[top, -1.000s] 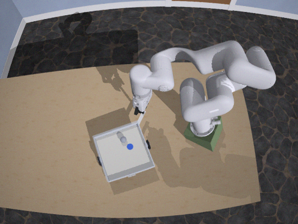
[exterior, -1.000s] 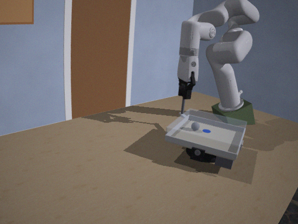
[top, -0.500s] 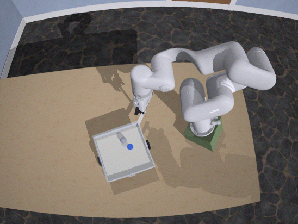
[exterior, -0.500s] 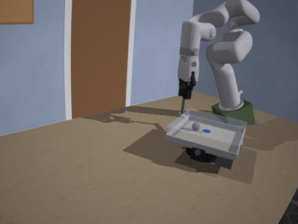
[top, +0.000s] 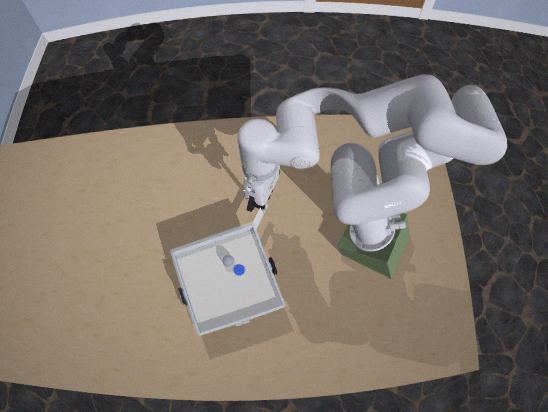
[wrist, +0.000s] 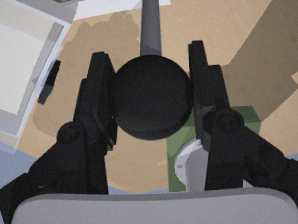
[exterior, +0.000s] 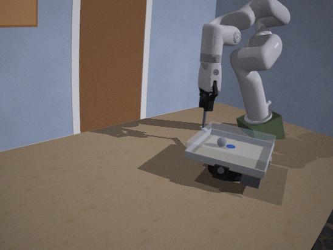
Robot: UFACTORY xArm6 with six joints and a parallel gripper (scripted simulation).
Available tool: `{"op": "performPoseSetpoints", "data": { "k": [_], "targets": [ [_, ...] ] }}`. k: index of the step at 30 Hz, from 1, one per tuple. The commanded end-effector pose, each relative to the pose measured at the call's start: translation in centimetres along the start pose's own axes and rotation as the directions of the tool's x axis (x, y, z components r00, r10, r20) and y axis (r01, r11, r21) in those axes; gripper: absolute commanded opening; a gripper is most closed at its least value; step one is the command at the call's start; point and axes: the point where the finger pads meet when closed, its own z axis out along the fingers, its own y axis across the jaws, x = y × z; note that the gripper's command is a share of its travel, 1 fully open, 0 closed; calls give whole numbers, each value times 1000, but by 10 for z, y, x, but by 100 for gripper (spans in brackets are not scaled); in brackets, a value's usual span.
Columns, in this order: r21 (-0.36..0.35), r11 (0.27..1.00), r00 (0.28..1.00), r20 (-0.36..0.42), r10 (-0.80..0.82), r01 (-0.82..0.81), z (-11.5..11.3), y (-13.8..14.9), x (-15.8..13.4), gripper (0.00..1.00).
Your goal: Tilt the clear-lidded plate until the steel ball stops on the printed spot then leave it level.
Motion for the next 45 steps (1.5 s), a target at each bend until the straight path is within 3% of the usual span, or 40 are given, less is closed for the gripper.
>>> {"op": "performPoseSetpoints", "data": {
  "k": [1,45],
  "targets": [
    [6,1000,1000,-10,1,-1,-3,-1,4,0],
    [6,1000,1000,-10,1,-1,0,0,0,0]
  ]
}}
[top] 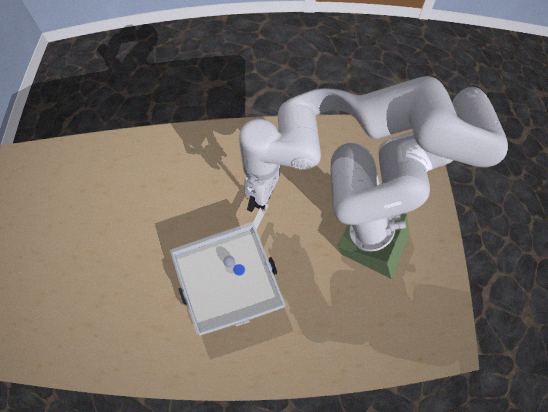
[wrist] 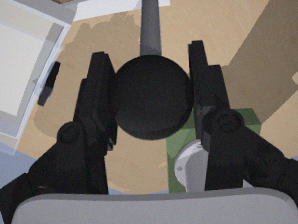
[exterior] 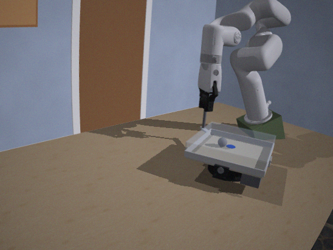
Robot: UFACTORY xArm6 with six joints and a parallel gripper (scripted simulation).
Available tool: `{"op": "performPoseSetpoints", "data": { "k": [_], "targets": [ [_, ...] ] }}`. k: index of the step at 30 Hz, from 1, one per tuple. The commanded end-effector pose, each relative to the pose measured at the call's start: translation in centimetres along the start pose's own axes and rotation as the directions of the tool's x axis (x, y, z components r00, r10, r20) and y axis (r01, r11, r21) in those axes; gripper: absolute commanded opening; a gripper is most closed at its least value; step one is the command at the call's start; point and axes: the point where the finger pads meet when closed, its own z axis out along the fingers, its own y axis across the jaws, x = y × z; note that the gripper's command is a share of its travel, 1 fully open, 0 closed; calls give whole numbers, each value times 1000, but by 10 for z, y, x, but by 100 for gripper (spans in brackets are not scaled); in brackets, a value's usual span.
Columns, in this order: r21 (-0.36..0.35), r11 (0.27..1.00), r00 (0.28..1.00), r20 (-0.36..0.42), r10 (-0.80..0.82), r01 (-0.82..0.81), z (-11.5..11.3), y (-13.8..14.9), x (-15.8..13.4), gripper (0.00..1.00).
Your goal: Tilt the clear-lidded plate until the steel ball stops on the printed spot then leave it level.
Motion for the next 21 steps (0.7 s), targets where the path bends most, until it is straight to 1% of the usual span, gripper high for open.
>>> {"op": "performPoseSetpoints", "data": {
  "k": [1,12,21],
  "targets": [
    [2,1000,1000,-3,0,0,-2,-1,0,0],
    [2,1000,1000,-3,0,0,-4,-2,-1,0],
    [2,1000,1000,-3,0,0,-1,0,1,0]
  ]
}}
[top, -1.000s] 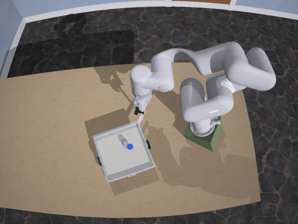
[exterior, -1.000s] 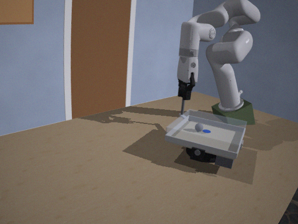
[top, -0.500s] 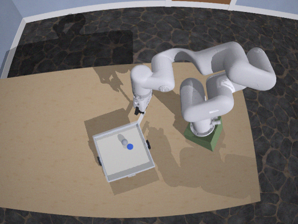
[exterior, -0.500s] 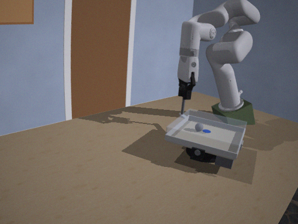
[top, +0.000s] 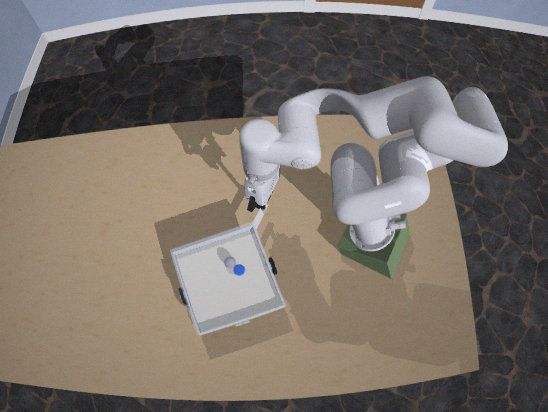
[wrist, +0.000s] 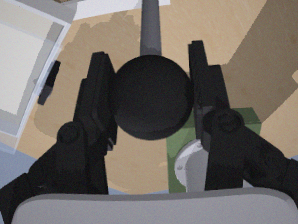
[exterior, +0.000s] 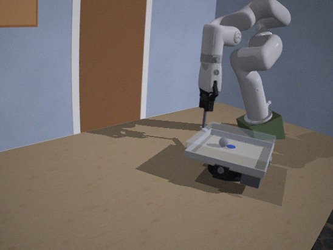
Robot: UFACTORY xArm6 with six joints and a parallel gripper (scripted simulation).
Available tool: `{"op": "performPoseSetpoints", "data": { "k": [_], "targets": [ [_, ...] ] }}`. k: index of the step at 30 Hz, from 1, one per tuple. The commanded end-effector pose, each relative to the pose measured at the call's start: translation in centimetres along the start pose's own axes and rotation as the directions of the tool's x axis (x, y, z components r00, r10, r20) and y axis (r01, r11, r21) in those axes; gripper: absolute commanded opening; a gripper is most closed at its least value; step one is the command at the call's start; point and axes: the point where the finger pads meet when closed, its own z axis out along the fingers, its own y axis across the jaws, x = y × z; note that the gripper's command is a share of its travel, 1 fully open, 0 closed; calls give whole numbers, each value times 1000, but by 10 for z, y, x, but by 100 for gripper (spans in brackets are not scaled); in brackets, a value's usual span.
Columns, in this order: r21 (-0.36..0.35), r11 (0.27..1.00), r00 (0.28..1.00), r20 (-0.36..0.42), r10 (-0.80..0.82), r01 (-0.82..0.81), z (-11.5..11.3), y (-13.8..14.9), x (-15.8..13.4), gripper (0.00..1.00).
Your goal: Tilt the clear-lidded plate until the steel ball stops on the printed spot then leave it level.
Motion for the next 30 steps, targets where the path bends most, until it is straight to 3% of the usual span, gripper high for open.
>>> {"op": "performPoseSetpoints", "data": {
  "k": [1,30],
  "targets": [
    [2,1000,1000,-3,1,-1,0,0,1,0],
    [2,1000,1000,-3,1,-1,-2,-1,2,0]
  ]
}}
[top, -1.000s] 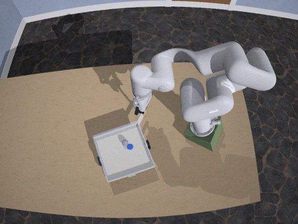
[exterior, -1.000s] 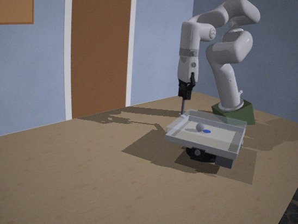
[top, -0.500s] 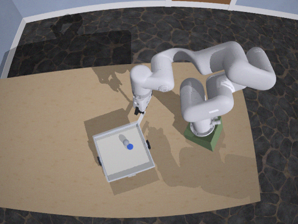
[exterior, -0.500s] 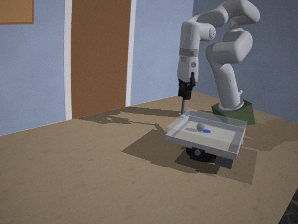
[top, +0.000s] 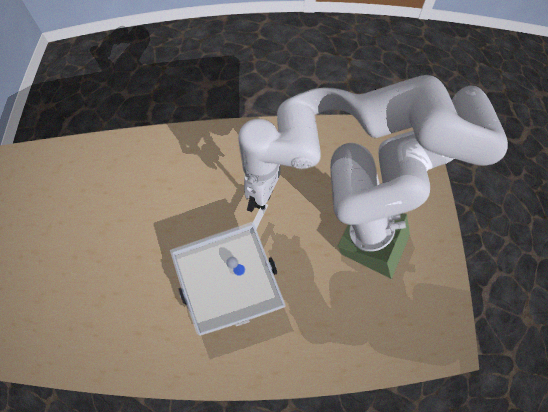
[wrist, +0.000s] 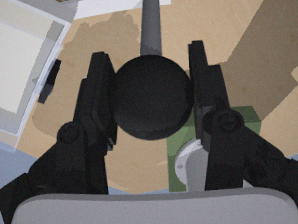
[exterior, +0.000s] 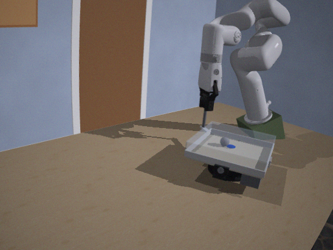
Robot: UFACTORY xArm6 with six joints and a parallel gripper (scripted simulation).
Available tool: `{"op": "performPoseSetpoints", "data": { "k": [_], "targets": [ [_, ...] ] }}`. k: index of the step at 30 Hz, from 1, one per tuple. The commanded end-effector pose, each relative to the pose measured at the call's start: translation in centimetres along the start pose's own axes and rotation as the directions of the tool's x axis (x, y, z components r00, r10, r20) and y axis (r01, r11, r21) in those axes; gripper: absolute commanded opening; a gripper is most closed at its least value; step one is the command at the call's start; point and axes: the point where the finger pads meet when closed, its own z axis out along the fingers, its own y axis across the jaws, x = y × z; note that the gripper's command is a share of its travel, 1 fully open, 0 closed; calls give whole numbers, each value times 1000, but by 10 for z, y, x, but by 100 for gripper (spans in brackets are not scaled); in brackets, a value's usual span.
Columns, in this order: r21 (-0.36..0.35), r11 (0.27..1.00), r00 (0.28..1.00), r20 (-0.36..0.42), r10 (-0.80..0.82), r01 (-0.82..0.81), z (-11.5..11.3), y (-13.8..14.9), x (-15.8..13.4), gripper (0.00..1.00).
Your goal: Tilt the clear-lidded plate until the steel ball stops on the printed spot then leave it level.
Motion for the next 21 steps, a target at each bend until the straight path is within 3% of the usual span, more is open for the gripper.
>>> {"op": "performPoseSetpoints", "data": {
  "k": [1,21],
  "targets": [
    [4,1000,1000,-6,1,-1,0,0,2,0],
    [4,1000,1000,-6,1,-1,-1,-1,-1,0]
  ]
}}
